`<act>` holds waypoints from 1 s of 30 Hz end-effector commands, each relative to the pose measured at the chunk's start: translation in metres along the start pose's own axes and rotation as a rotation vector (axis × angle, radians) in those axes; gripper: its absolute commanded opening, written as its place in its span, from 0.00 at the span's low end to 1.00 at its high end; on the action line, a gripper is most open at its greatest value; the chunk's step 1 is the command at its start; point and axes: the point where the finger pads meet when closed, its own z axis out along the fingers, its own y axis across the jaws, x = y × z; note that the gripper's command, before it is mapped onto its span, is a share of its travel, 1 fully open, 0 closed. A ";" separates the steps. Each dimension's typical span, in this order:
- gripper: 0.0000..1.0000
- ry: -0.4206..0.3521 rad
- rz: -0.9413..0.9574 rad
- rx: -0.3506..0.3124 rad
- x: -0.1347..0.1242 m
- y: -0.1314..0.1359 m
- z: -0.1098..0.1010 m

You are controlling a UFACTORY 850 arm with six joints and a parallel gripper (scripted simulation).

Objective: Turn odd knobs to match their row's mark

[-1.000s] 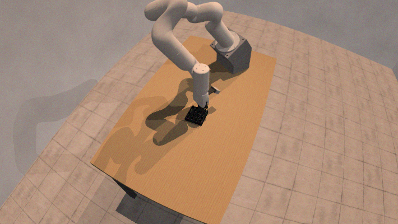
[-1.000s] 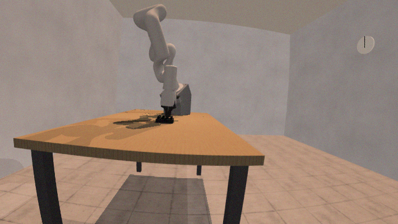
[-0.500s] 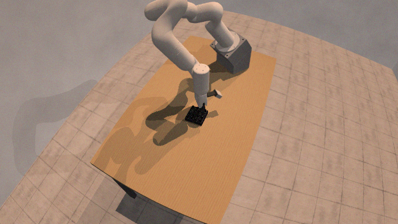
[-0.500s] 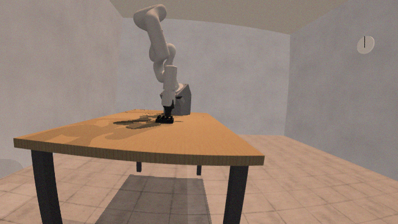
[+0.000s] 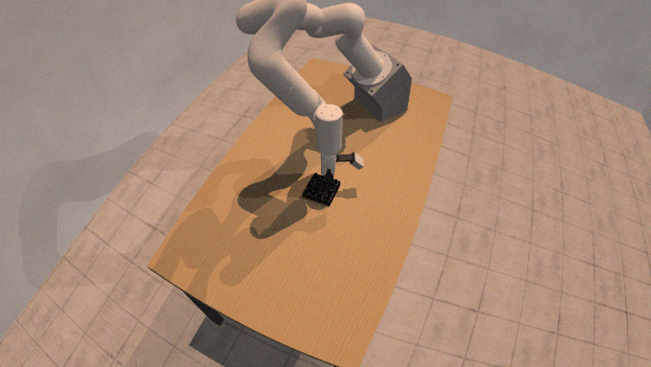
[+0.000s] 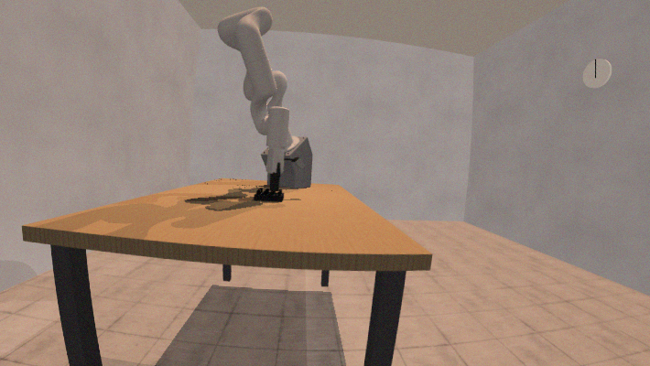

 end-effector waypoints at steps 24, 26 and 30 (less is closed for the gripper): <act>0.08 0.004 0.377 -0.014 0.000 0.000 0.000; 0.08 0.004 0.387 -0.014 0.000 0.000 0.000; 0.08 0.004 0.395 -0.014 0.000 0.000 0.000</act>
